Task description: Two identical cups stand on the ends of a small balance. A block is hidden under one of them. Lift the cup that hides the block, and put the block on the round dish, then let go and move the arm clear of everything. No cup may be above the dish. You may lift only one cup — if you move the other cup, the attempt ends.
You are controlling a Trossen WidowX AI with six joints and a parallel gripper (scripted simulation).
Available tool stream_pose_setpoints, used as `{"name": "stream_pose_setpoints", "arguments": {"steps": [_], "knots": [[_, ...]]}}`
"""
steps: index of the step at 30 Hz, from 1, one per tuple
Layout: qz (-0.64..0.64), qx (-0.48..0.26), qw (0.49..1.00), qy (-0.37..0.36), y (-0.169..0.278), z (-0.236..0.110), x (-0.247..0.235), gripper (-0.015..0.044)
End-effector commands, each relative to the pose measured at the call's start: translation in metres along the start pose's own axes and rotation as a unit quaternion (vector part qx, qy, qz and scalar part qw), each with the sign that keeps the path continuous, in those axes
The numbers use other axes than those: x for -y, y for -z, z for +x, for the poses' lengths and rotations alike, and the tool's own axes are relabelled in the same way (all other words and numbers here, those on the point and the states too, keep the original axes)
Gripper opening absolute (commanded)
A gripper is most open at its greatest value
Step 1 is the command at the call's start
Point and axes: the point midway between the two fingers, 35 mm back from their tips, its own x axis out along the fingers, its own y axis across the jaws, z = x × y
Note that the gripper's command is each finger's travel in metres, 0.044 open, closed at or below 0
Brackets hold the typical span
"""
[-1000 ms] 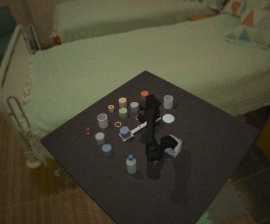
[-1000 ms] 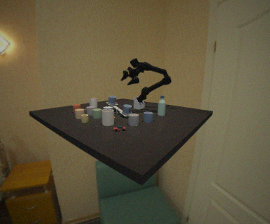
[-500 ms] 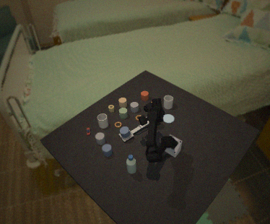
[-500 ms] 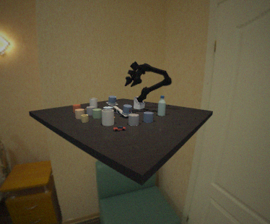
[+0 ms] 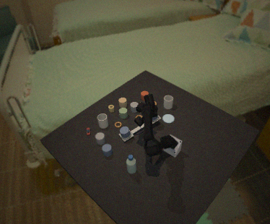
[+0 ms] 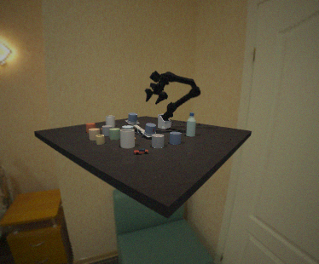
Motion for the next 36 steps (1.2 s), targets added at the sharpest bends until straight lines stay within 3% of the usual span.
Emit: {"name": "stream_pose_setpoints", "arguments": {"steps": [1, 17, 36], "knots": [[-0.054, -0.024, 0.998, -0.012, -0.01, 0.008, -0.005, 0.044], [-0.284, -0.116, 0.948, -0.09, -0.041, 0.055, -0.038, 0.044], [-0.519, -0.184, 0.808, -0.211, -0.05, 0.126, -0.088, 0.044]]}}
